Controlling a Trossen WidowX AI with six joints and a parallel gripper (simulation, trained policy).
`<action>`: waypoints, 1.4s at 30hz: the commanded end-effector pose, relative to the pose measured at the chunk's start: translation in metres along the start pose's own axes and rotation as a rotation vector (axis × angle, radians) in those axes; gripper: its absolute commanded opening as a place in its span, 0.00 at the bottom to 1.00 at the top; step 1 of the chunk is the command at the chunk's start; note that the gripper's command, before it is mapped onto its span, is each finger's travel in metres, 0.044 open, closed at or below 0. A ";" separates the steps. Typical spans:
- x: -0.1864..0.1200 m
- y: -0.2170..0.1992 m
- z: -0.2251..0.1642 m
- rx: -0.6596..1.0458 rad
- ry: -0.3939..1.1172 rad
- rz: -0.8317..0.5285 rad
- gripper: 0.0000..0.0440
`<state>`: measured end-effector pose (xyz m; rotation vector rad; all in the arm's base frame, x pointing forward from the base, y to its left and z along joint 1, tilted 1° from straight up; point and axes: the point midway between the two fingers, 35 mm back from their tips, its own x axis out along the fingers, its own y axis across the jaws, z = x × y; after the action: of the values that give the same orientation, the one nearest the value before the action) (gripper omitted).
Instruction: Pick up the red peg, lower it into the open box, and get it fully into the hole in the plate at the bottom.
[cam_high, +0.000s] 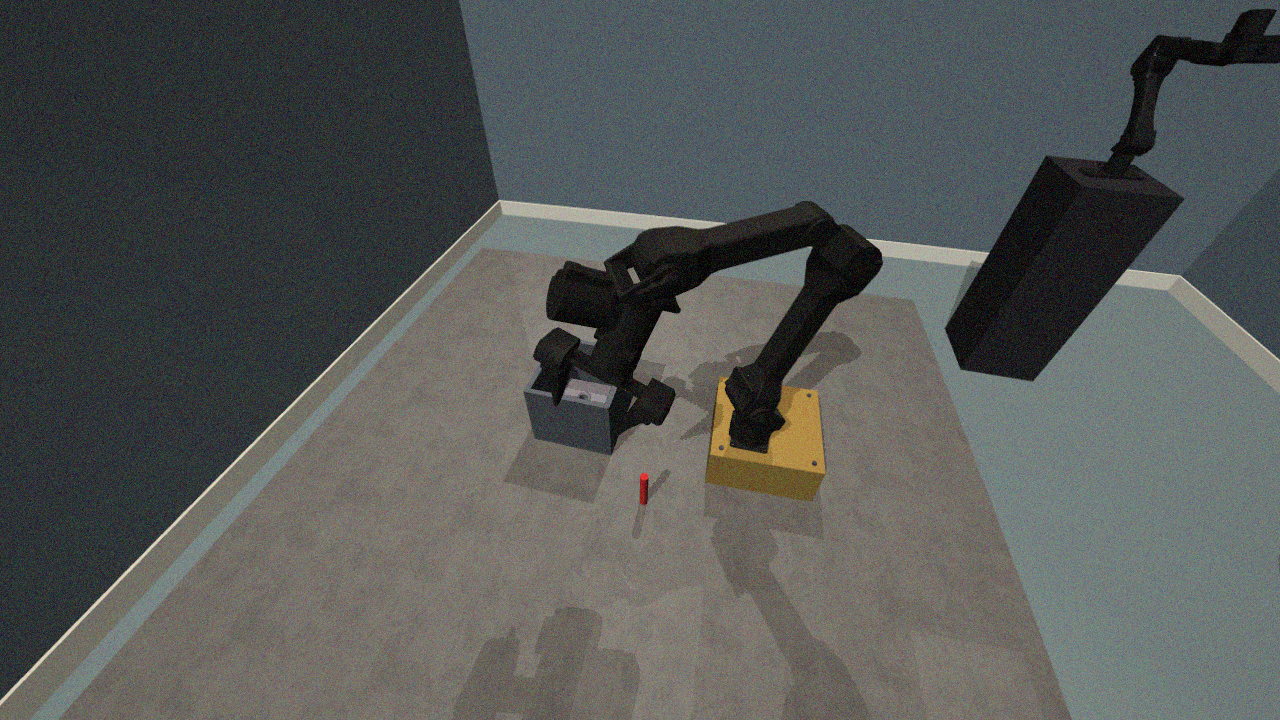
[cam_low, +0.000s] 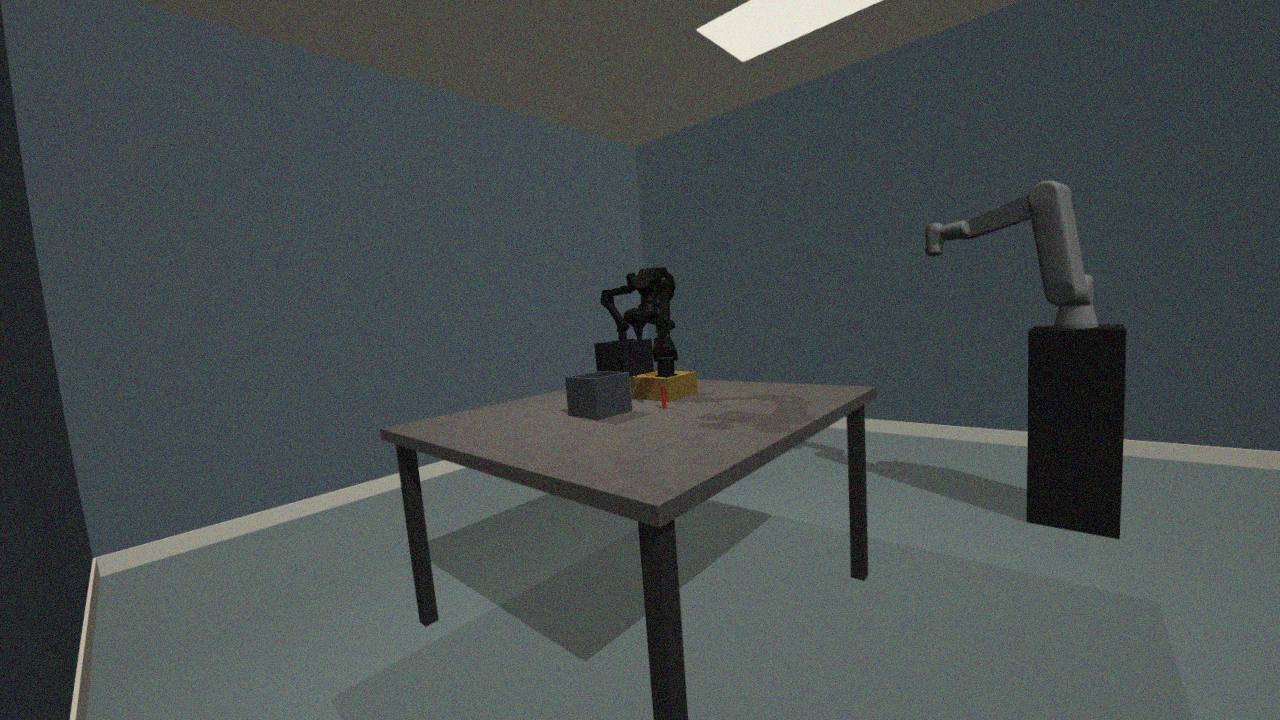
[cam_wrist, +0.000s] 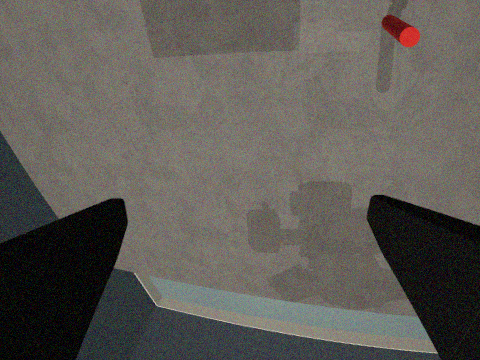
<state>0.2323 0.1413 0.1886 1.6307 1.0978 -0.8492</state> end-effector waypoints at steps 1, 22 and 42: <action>0.010 -0.017 0.004 -0.027 -0.028 -0.082 1.00; 0.062 -0.088 0.041 -0.194 -0.188 -0.418 1.00; 0.111 -0.116 0.073 -0.301 -0.289 -0.500 0.97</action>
<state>0.1614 0.1198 0.0385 0.9796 1.3738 -1.1324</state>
